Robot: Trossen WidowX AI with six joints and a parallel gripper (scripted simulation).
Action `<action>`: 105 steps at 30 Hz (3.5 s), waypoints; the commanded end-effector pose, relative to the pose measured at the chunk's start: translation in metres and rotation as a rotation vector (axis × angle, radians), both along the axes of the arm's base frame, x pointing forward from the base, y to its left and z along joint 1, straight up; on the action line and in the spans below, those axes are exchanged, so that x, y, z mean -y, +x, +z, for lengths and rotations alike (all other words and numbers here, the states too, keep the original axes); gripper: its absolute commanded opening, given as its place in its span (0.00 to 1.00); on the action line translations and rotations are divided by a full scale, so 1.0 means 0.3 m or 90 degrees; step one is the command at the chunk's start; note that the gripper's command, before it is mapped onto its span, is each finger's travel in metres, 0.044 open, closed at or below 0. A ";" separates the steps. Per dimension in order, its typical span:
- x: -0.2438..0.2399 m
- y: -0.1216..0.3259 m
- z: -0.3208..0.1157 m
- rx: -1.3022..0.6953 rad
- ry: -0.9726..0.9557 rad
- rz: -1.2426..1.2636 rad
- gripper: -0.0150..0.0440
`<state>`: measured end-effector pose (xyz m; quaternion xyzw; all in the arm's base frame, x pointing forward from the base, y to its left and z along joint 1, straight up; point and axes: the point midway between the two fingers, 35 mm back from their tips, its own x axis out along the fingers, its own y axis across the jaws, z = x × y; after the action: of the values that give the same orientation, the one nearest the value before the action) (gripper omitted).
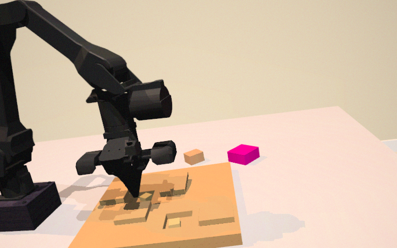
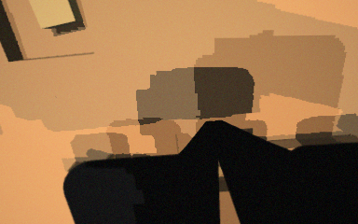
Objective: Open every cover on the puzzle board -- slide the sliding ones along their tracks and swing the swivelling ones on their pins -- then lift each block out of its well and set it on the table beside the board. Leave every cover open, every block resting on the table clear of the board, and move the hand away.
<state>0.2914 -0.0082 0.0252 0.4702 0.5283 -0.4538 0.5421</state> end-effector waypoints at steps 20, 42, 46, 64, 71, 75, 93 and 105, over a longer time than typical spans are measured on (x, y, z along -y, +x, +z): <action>0.010 -0.006 0.083 0.000 0.000 0.000 0.25; -0.077 -0.341 0.118 -0.003 -0.002 0.003 0.25; -0.077 -0.341 0.118 -0.003 -0.002 0.003 0.25; -0.077 -0.341 0.118 -0.003 -0.002 0.003 0.25; -0.077 -0.341 0.118 -0.003 -0.002 0.003 0.25; -0.077 -0.341 0.114 -0.003 -0.002 0.003 0.25; -0.076 -0.334 0.056 -0.003 -0.002 0.003 0.25; -0.076 -0.333 0.016 -0.003 -0.002 0.003 0.25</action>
<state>0.1941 0.0155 0.0367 0.4710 0.5284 -0.4487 0.5455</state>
